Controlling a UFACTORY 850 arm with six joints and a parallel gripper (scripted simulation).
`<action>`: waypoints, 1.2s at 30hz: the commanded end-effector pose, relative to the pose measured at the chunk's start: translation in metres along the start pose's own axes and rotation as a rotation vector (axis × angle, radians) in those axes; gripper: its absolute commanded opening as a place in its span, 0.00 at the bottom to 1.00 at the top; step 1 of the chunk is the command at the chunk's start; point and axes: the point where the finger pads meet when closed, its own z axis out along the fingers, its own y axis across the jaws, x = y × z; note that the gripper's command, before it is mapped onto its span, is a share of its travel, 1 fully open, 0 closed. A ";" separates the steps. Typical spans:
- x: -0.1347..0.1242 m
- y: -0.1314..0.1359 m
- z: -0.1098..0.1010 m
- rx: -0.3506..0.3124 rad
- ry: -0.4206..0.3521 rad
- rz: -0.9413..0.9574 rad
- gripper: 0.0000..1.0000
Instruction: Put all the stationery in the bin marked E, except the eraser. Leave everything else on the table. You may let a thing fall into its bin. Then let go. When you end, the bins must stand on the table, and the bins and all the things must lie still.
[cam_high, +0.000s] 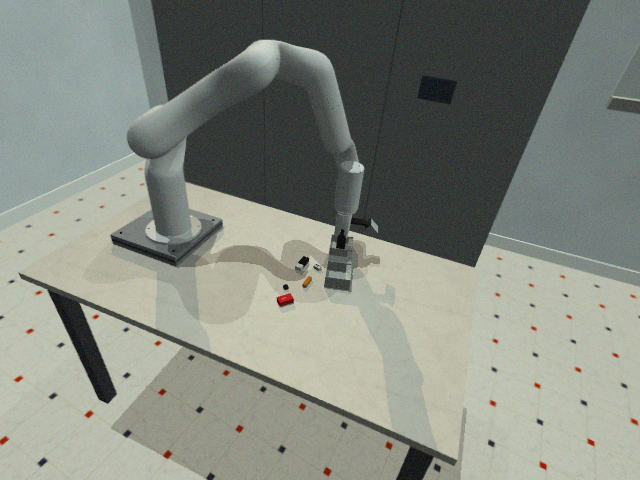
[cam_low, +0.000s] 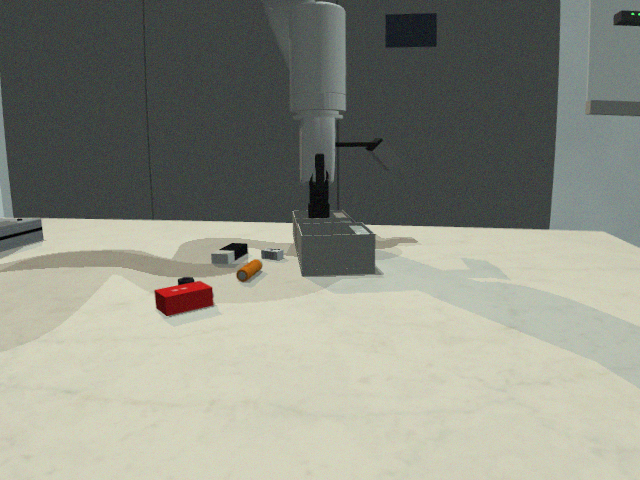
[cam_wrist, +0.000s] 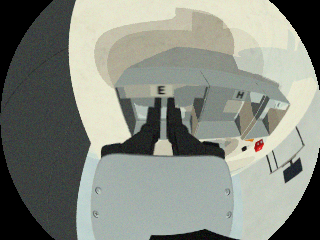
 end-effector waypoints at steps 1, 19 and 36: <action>0.001 0.000 -0.001 0.000 0.002 0.000 0.07; 0.001 0.000 -0.001 0.000 0.002 0.000 0.07; 0.001 0.000 -0.021 0.000 0.002 0.000 0.07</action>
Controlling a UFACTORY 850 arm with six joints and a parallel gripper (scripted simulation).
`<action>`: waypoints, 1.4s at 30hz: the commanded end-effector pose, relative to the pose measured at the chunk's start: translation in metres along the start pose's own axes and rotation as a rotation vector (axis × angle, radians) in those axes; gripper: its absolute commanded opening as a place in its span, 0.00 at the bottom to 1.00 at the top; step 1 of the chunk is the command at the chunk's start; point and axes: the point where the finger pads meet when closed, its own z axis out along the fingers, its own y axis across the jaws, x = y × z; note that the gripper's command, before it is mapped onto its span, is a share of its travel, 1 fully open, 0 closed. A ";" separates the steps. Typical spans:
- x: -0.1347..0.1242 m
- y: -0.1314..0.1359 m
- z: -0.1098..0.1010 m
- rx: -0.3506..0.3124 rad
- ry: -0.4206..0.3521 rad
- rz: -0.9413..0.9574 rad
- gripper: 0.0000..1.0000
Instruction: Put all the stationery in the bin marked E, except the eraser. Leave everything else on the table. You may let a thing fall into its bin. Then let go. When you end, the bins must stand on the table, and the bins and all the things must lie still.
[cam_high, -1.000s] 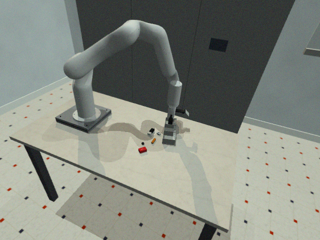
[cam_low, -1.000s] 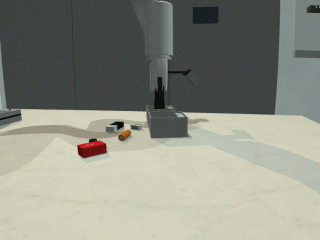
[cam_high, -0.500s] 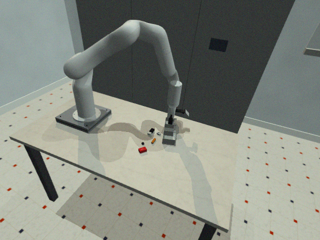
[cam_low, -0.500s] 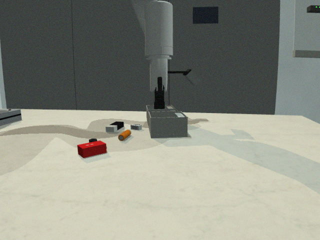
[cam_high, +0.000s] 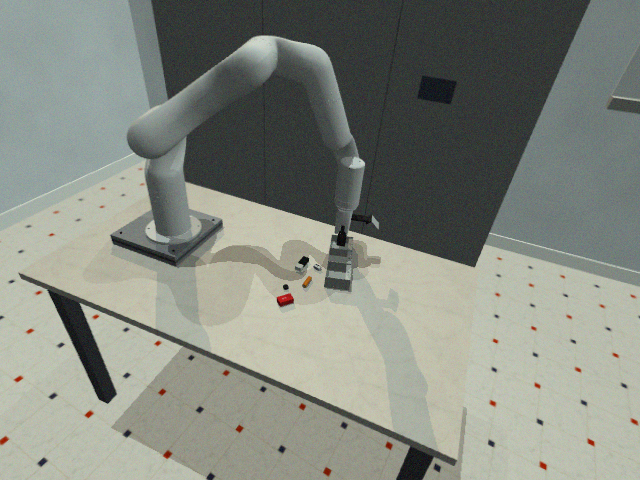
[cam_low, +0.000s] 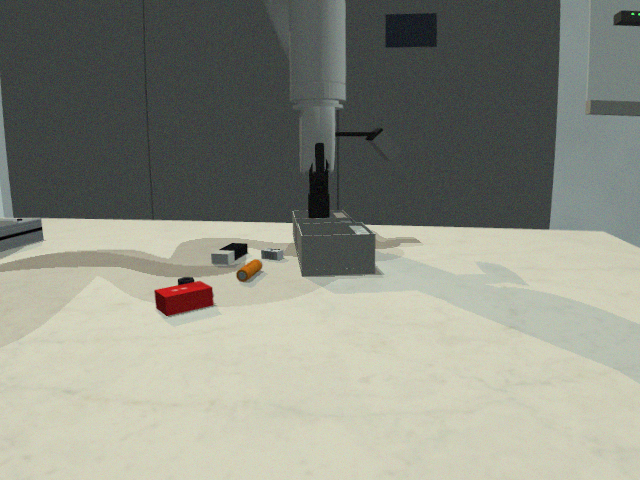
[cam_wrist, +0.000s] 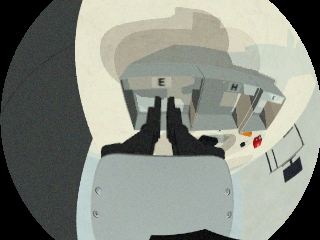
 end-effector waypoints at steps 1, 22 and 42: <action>0.001 0.000 -0.007 0.000 0.002 0.000 0.07; 0.001 0.000 -0.053 0.000 0.002 0.000 0.07; 0.001 0.000 -0.170 0.000 0.002 0.000 0.07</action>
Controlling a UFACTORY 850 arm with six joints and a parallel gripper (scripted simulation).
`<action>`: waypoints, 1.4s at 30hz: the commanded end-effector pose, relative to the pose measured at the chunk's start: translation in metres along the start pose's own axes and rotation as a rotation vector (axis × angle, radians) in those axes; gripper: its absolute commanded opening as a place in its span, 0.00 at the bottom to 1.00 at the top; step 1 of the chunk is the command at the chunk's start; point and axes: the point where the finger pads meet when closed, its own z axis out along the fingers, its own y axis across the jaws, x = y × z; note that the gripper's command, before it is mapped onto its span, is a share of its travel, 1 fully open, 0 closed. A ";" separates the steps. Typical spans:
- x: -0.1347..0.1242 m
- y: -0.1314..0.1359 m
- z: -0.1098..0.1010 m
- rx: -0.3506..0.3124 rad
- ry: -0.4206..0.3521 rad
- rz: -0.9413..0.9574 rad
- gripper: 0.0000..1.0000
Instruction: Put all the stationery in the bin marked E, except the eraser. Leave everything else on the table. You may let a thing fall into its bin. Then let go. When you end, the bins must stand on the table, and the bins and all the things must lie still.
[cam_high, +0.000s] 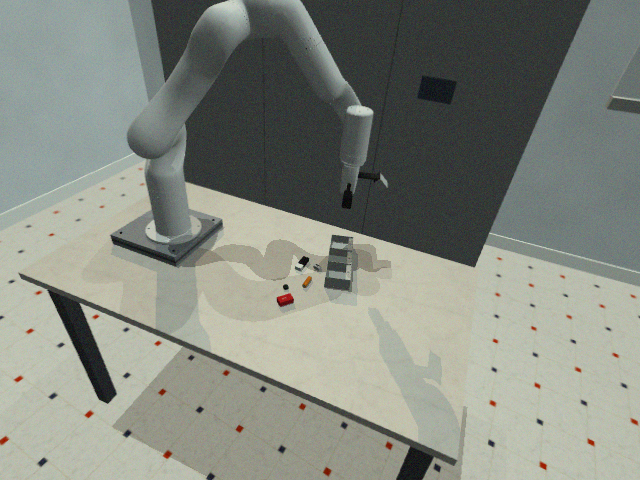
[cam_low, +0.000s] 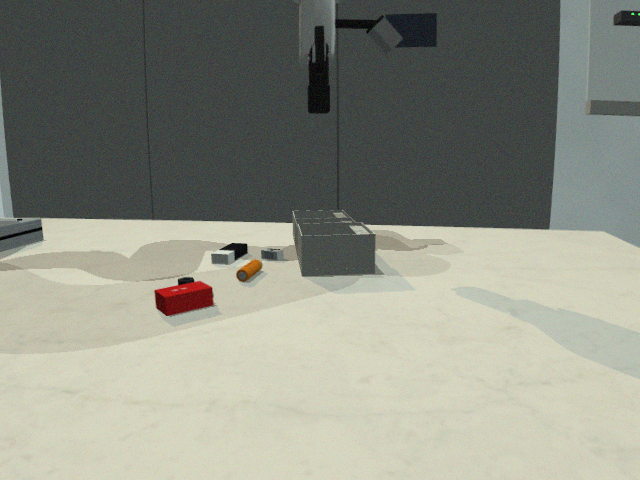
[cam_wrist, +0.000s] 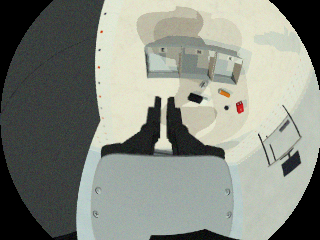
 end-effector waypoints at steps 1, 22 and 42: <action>0.000 0.000 -0.006 0.000 -0.001 0.000 0.07; -0.046 0.081 0.078 -0.001 -0.001 0.548 0.29; -0.069 0.124 0.121 -0.001 -0.002 0.548 0.29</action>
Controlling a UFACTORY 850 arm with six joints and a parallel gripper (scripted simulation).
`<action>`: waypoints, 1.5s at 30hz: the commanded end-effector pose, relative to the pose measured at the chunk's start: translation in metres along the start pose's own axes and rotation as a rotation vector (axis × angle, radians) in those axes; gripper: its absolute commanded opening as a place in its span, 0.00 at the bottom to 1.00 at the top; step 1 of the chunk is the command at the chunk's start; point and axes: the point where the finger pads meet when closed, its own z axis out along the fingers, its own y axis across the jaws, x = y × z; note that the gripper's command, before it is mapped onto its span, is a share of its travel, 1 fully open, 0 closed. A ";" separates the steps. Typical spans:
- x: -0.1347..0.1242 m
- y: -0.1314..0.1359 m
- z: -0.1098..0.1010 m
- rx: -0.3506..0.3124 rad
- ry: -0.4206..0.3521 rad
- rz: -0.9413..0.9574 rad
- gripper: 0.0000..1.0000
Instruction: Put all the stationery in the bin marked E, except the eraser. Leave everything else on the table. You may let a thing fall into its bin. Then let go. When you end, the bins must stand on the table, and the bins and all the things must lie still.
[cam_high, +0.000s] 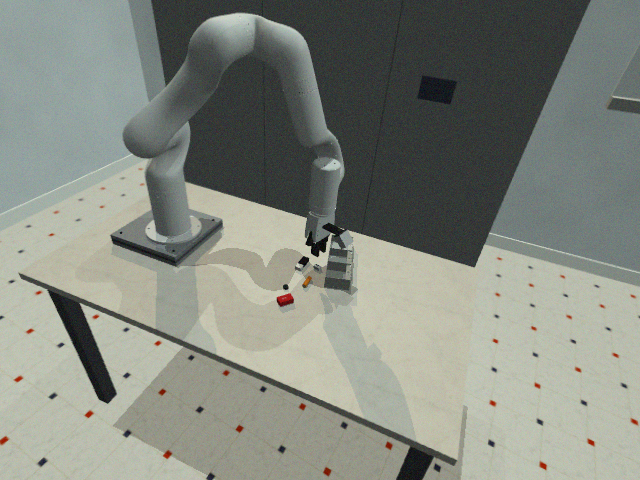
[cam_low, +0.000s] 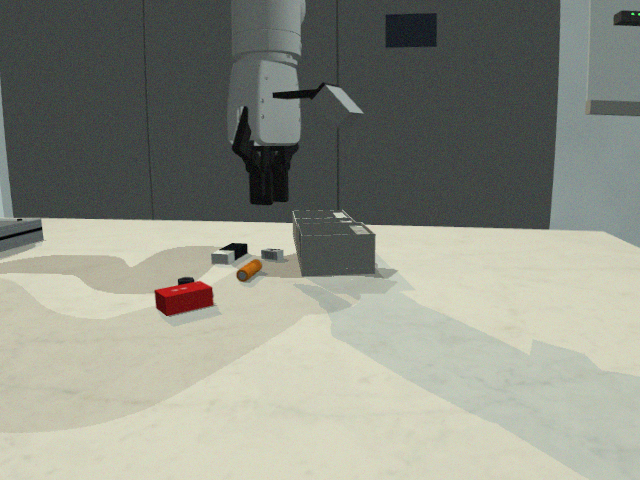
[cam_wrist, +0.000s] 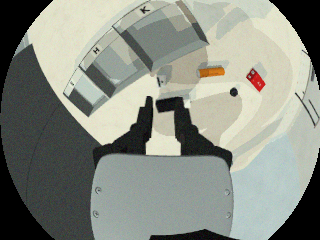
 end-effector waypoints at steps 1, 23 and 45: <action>0.000 -0.002 0.000 0.001 0.001 0.000 0.29; 0.000 -0.005 0.000 0.001 0.001 0.000 0.29; 0.000 -0.005 0.020 0.001 0.001 0.000 0.29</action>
